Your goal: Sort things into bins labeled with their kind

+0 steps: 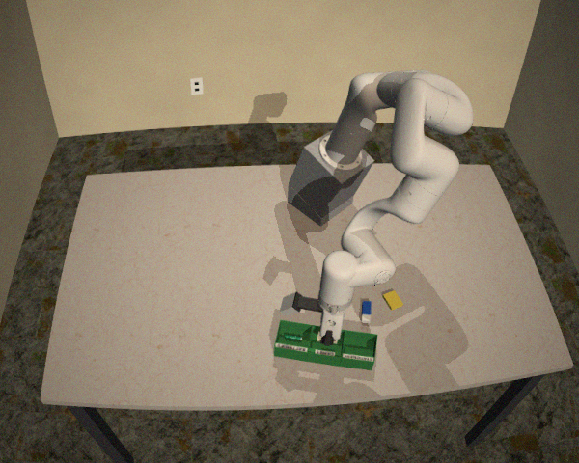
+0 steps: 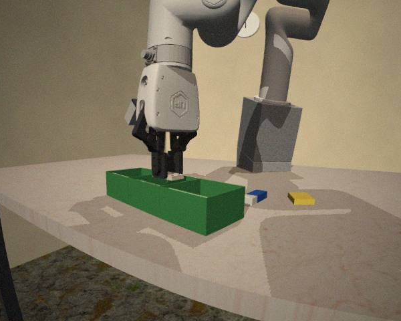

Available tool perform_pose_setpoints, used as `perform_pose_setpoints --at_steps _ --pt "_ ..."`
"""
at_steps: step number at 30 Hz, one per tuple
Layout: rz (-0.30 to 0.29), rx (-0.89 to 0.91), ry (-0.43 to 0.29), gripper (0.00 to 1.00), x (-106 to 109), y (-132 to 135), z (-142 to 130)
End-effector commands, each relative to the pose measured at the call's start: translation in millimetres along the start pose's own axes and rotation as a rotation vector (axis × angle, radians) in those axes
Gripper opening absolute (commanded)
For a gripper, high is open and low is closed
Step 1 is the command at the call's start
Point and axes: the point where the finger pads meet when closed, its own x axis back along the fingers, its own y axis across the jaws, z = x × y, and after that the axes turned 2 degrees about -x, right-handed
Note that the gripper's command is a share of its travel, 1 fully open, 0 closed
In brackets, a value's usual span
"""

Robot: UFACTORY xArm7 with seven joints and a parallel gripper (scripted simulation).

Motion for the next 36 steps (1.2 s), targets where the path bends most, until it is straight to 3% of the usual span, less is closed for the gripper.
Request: perform_pose_setpoints --at_steps 1,15,29,30,36 --pt "0.004 0.0 0.0 0.0 -6.8 -2.1 0.4" --pt "0.004 0.0 0.0 0.0 -30.2 -2.2 0.4" --pt "0.004 0.0 0.0 0.0 -30.2 -2.1 0.5" --pt "0.004 0.0 0.0 0.31 -30.2 -2.1 0.5" --pt "0.005 0.0 0.0 0.31 -30.1 -2.2 0.5"
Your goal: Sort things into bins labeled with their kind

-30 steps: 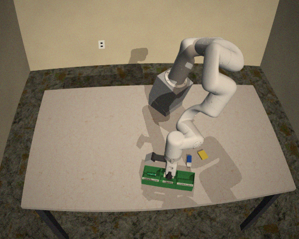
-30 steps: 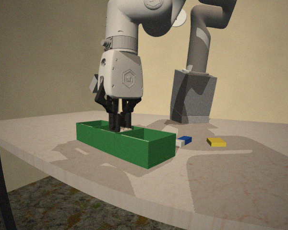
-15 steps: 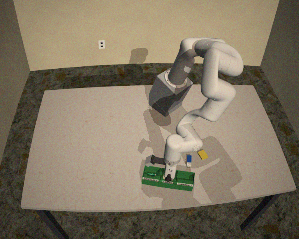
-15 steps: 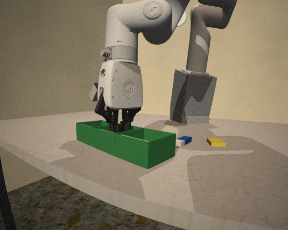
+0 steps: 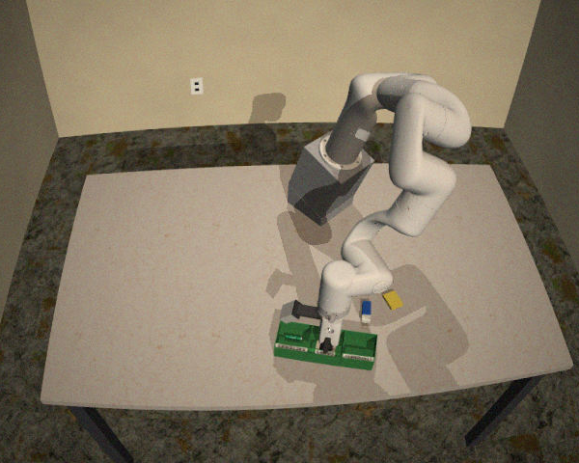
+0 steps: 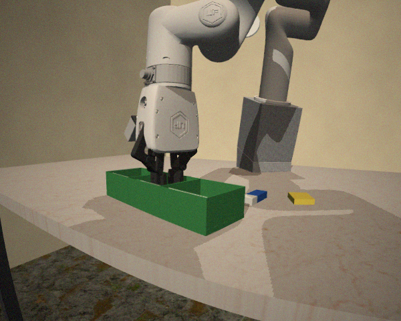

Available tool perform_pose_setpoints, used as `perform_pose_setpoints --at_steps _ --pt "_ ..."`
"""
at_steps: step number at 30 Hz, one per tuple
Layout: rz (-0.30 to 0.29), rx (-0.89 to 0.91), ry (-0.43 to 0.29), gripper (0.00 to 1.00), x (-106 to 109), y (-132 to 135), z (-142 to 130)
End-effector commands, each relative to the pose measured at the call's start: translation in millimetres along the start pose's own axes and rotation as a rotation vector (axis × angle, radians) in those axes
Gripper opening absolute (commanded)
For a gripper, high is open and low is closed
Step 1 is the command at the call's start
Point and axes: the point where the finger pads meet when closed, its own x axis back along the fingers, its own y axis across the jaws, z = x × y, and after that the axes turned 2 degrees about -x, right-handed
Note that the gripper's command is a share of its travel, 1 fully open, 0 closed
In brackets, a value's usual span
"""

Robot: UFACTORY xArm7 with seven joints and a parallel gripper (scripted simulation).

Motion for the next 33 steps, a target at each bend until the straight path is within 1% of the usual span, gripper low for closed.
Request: perform_pose_setpoints --at_steps 1,11,33 --pt "0.004 0.0 0.0 0.31 1.3 -1.7 0.4" --pt "0.004 0.0 0.0 0.31 1.3 -1.7 0.4" --pt "0.004 -0.001 0.0 0.31 27.9 -1.6 0.4"
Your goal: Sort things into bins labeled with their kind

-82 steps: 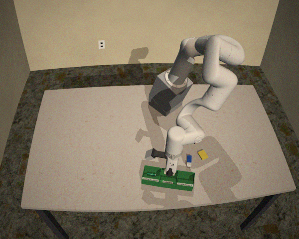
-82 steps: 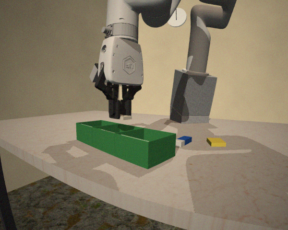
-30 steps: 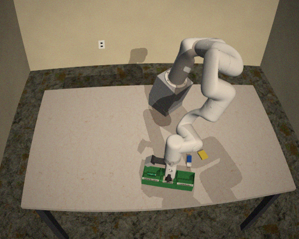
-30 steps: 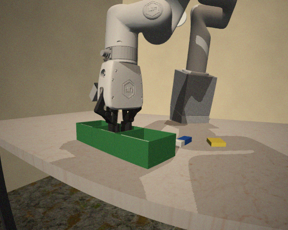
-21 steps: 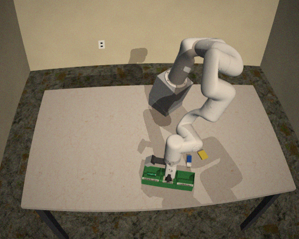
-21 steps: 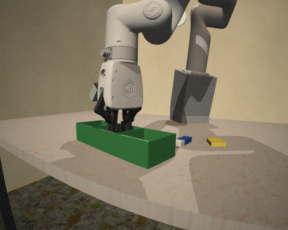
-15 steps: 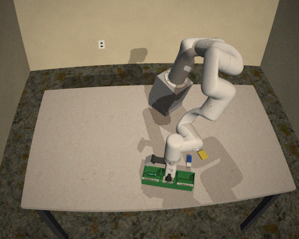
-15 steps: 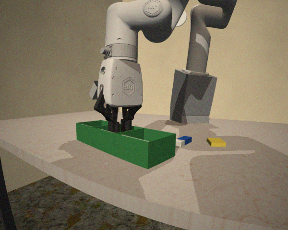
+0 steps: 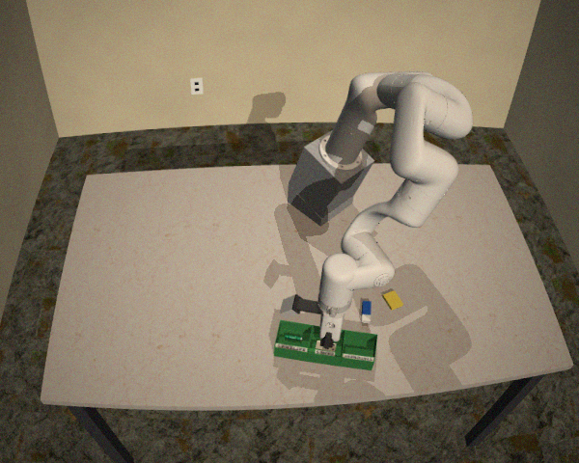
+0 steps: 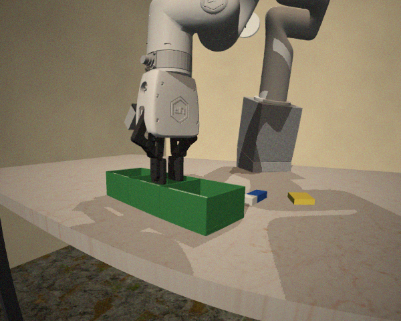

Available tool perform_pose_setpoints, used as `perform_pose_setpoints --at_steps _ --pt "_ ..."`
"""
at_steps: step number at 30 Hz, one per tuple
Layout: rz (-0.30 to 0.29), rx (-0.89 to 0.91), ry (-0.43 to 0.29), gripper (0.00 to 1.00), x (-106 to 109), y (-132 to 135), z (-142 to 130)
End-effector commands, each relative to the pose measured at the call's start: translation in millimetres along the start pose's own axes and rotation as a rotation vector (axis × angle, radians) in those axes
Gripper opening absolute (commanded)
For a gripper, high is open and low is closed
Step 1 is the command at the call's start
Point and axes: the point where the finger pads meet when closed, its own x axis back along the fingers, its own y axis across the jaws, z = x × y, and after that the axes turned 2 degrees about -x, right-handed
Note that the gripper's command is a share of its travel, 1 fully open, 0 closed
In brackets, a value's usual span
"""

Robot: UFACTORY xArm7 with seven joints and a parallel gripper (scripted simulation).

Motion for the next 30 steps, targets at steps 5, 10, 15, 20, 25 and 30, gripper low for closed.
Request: perform_pose_setpoints --at_steps 5,10,15,20,25,30 --pt "0.004 -0.001 0.0 0.31 20.4 -1.6 0.4" --pt "0.004 -0.001 0.0 0.31 30.1 -1.6 0.3" --pt "0.004 -0.001 0.0 0.31 30.1 -1.6 0.2" --pt "0.003 -0.151 0.0 0.56 30.2 17.5 -16.1" --pt "0.003 -0.334 -0.003 0.56 30.5 49.3 -43.3" --pt "0.0 -0.495 -0.009 0.56 30.8 81.2 -70.5"
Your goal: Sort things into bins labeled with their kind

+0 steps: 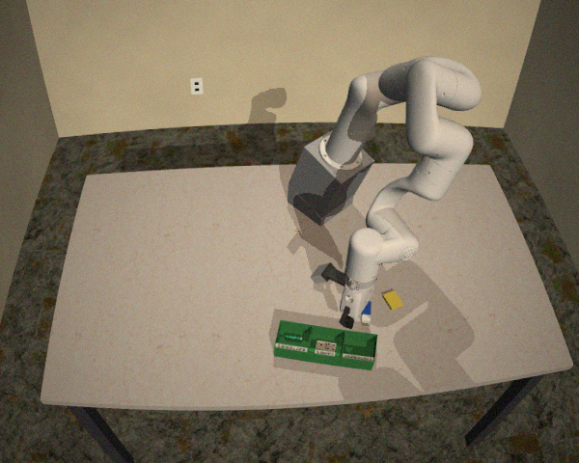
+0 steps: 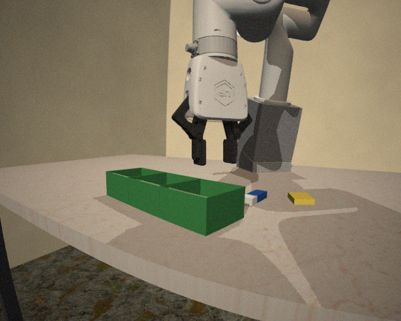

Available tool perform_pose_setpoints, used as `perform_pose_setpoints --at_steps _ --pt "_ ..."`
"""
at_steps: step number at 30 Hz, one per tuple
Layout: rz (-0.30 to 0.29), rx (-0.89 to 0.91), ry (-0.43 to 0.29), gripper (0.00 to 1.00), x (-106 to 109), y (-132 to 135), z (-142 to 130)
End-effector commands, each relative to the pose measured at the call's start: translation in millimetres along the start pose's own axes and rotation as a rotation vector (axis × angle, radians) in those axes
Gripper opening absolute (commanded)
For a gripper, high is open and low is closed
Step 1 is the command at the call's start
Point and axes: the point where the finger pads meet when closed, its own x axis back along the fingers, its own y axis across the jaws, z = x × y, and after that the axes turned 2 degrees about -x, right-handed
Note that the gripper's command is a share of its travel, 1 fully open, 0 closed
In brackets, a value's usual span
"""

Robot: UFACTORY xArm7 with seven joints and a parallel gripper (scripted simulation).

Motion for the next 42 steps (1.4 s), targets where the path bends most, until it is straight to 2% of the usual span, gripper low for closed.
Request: perform_pose_setpoints --at_steps 1,4,6,7,16,19,42 --pt "0.008 -0.157 0.005 0.56 2.9 35.3 -14.2" --pt "0.006 -0.254 0.001 0.56 2.8 59.0 -22.5" --pt "0.006 -0.254 0.001 0.56 2.8 59.0 -22.5" --pt "0.005 -0.346 0.0 0.56 2.7 66.9 -25.3" --pt "0.015 -0.612 0.01 0.56 2.3 138.0 -50.1" --pt "0.015 -0.612 0.01 0.56 2.2 157.2 -57.0" --pt "0.015 -0.612 0.01 0.56 2.2 155.1 -56.4"
